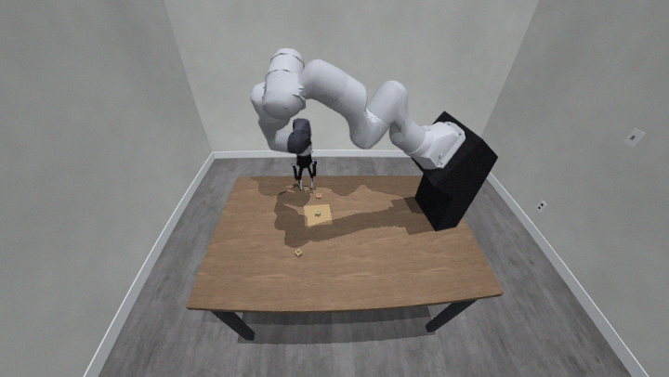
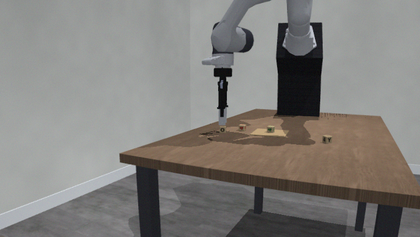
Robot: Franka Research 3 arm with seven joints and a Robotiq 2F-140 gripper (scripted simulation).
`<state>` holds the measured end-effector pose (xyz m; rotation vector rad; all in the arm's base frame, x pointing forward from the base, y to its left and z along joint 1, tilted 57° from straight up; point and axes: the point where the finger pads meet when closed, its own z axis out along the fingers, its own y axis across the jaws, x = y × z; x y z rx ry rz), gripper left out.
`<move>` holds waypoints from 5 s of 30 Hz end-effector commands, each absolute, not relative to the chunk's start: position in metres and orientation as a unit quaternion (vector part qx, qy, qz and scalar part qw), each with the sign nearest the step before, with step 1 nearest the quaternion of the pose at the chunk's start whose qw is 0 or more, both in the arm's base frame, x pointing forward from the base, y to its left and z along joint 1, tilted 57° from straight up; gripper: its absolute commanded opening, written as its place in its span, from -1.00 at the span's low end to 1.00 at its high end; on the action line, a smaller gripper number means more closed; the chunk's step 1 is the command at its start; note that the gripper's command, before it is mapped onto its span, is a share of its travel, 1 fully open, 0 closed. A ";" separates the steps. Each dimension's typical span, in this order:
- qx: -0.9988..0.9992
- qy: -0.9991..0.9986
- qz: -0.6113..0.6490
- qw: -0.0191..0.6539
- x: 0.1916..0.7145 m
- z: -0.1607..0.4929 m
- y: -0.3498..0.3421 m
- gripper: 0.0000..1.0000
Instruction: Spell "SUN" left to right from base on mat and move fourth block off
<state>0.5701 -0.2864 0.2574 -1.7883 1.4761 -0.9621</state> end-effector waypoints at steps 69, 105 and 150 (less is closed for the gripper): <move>-0.678 0.558 -0.365 0.310 0.572 0.259 -0.284 -0.26; -0.678 0.558 -0.365 0.310 0.599 0.241 -0.284 -0.26; -0.678 0.558 -0.365 0.310 0.599 0.241 -0.284 -0.74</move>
